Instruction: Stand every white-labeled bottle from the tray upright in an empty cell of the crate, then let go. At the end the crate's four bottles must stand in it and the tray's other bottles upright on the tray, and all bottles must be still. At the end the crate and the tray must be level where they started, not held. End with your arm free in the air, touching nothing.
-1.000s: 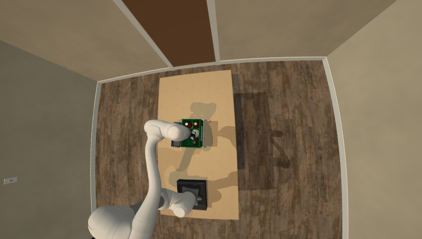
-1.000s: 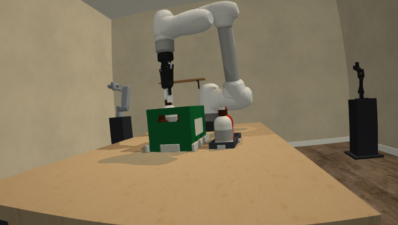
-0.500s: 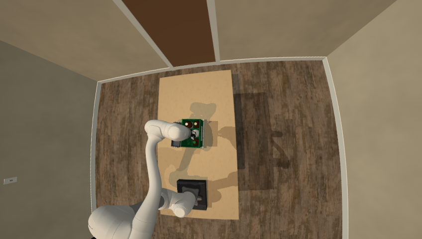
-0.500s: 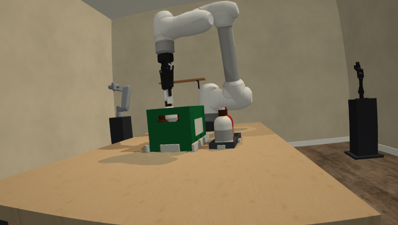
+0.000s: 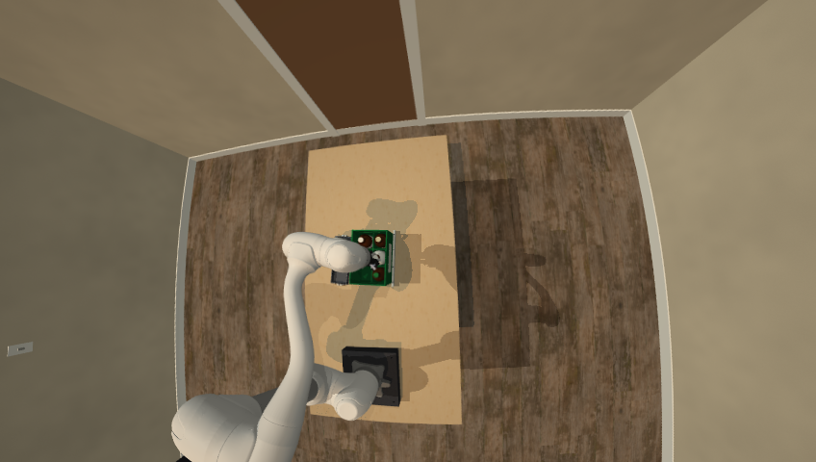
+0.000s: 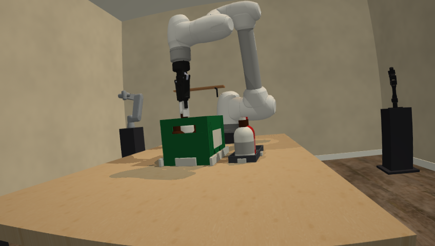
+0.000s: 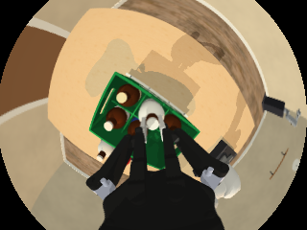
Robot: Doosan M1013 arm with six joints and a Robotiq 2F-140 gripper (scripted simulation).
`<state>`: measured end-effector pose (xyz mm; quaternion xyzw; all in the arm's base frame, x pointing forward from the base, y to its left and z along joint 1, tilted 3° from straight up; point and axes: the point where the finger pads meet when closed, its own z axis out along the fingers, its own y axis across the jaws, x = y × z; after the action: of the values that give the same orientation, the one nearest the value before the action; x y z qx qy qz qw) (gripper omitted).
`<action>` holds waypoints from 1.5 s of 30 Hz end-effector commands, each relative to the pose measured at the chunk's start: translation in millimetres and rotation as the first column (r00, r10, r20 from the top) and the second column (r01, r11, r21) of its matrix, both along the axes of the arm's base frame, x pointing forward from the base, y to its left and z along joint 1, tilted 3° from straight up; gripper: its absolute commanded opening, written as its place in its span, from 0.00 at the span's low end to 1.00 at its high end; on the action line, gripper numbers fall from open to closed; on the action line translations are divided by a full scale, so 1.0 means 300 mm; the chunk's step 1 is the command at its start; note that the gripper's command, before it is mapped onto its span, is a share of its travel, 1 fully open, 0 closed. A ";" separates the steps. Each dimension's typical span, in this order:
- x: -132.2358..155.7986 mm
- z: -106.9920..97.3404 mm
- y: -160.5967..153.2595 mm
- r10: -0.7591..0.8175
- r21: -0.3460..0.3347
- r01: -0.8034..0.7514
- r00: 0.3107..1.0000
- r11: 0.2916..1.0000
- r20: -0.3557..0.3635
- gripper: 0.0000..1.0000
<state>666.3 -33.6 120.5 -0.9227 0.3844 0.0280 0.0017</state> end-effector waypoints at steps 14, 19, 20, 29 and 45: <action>-0.003 -0.051 0.001 0.000 0.000 0.000 1.000 1.000 0.000 0.00; -0.003 -0.060 0.002 0.000 0.000 0.000 1.000 1.000 0.000 0.00; -0.003 -0.060 0.002 0.000 0.000 0.000 1.000 1.000 0.000 0.00; -0.003 -0.069 0.002 0.000 0.000 0.000 1.000 1.000 0.000 0.00; -0.003 -0.069 0.002 0.000 0.000 0.000 1.000 1.000 0.000 0.00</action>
<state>665.3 -33.1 99.6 -0.9227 0.3844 0.0279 0.0017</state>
